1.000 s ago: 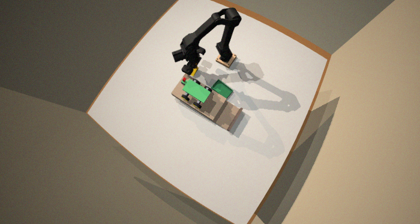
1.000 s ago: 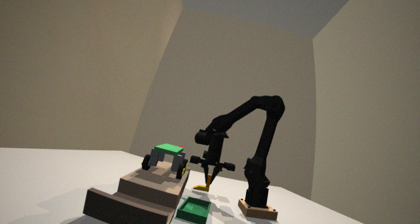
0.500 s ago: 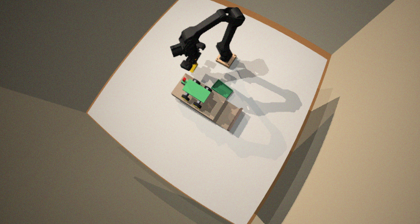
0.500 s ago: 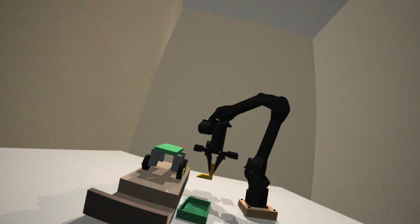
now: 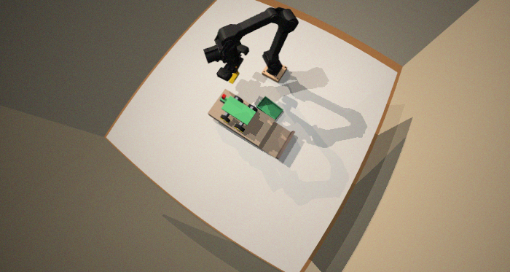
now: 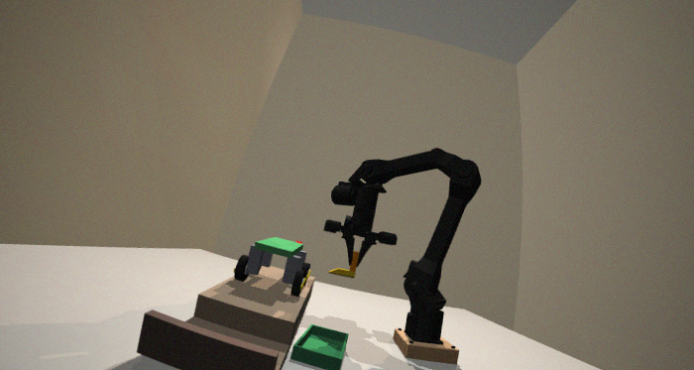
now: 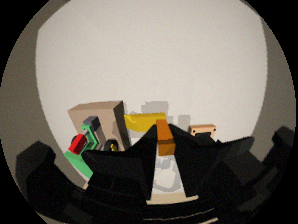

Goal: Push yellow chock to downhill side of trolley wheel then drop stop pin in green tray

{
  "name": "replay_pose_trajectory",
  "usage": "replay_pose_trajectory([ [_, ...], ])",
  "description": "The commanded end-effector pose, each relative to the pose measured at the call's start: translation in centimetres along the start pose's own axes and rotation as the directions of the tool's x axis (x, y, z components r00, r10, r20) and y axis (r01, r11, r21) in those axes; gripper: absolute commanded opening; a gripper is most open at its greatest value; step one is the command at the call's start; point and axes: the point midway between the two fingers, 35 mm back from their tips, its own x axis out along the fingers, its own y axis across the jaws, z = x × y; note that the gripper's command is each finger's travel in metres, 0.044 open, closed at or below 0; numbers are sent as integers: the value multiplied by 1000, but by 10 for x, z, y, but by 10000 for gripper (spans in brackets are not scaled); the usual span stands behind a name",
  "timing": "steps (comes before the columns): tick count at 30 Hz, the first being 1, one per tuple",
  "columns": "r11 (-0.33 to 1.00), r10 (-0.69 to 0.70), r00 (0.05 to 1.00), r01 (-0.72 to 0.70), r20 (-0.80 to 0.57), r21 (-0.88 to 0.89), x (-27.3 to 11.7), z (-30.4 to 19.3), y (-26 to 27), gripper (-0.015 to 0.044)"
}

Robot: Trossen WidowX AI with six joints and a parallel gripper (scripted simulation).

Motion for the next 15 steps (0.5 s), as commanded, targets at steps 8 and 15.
replay_pose_trajectory([
  [8, 1000, 7, 1000, -7, 1, 2, -36, 1, 4, 0],
  [15, 1000, 7, 1000, -7, 1, 2, -39, 2, 5, 0],
])
